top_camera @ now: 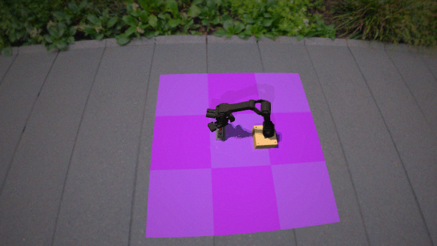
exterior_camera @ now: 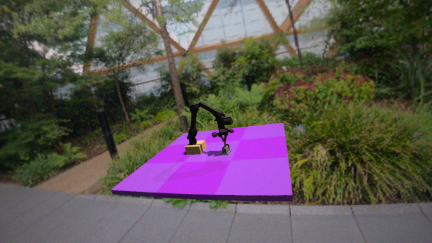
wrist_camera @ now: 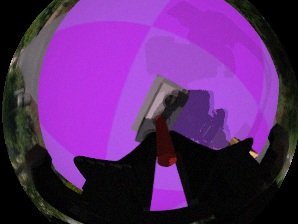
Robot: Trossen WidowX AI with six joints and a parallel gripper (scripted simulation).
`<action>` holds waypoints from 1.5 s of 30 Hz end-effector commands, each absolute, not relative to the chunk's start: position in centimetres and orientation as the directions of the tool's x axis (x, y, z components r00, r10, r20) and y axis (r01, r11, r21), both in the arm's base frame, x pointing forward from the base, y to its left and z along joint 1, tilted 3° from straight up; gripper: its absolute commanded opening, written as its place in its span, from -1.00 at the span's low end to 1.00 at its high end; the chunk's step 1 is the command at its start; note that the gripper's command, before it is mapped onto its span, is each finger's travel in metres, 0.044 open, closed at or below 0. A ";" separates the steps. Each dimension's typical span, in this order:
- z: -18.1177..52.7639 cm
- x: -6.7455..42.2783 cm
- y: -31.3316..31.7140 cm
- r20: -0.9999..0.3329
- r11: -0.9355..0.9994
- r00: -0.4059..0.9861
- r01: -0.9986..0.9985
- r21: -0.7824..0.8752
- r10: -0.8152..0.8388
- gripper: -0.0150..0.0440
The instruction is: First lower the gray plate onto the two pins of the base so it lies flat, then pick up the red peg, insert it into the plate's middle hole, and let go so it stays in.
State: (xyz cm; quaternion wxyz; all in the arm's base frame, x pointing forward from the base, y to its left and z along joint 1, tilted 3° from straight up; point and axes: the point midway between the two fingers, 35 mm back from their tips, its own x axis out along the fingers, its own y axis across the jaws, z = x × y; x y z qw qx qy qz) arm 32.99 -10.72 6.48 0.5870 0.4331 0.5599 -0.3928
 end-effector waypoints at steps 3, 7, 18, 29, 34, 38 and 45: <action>6.3 32.9 -10.6 -0.998 0.316 0.063 0.946 0.067 0.025 -0.49; 6.3 32.9 -10.6 -0.998 0.316 0.063 0.946 0.067 0.025 -0.49; 6.3 32.9 -10.7 -0.998 0.317 0.063 0.946 0.067 0.024 -0.49; 6.3 32.9 -10.7 -0.998 0.317 0.063 0.946 0.067 0.024 0.02; 6.3 32.9 -10.7 -0.998 0.317 0.063 0.946 0.067 0.025 0.02; 6.6 32.9 -10.7 -0.998 0.315 0.061 0.947 0.066 0.025 0.02; 7.2 32.8 -10.6 -0.998 0.314 0.059 0.947 0.064 0.025 0.02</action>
